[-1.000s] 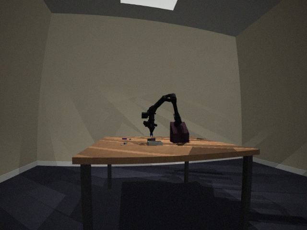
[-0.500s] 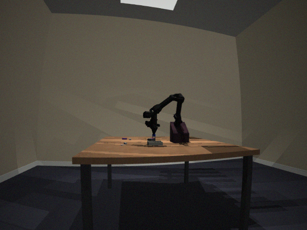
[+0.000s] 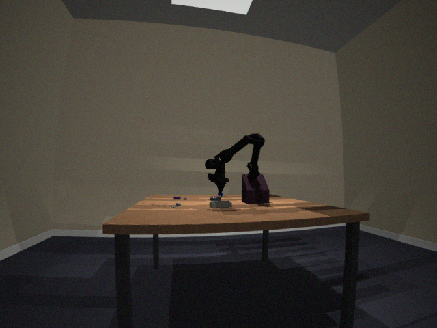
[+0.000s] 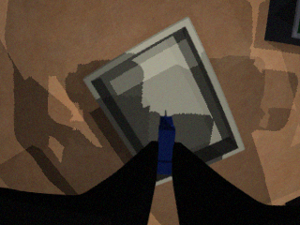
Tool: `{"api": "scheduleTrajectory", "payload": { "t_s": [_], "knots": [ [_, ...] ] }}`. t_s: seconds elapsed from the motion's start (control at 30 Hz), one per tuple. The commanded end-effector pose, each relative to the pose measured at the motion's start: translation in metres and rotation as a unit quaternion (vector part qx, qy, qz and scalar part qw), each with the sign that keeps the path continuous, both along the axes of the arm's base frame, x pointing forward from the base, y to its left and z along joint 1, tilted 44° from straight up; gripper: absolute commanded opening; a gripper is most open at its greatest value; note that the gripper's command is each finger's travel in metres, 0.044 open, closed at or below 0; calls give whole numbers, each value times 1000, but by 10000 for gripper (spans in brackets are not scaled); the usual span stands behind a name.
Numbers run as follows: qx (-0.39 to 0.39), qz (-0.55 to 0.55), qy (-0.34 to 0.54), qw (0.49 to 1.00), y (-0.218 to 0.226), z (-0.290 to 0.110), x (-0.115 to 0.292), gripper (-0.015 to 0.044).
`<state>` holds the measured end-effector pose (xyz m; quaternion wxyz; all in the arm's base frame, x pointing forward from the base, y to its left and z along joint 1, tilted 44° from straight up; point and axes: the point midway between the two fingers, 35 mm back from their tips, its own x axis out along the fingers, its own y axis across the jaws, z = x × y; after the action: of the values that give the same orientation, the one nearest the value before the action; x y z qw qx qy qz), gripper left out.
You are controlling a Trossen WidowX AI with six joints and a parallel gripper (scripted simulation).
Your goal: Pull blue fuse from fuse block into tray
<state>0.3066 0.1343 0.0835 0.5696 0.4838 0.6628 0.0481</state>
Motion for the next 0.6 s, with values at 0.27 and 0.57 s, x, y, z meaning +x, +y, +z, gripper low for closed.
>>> {"api": "scheduleTrajectory", "payload": {
  "t_s": [0.27,0.57],
  "knots": [
    [-2,-1,7,1000,13,-17,0,0],
    [-2,-1,7,1000,20,-24,1,0]
  ]
}}
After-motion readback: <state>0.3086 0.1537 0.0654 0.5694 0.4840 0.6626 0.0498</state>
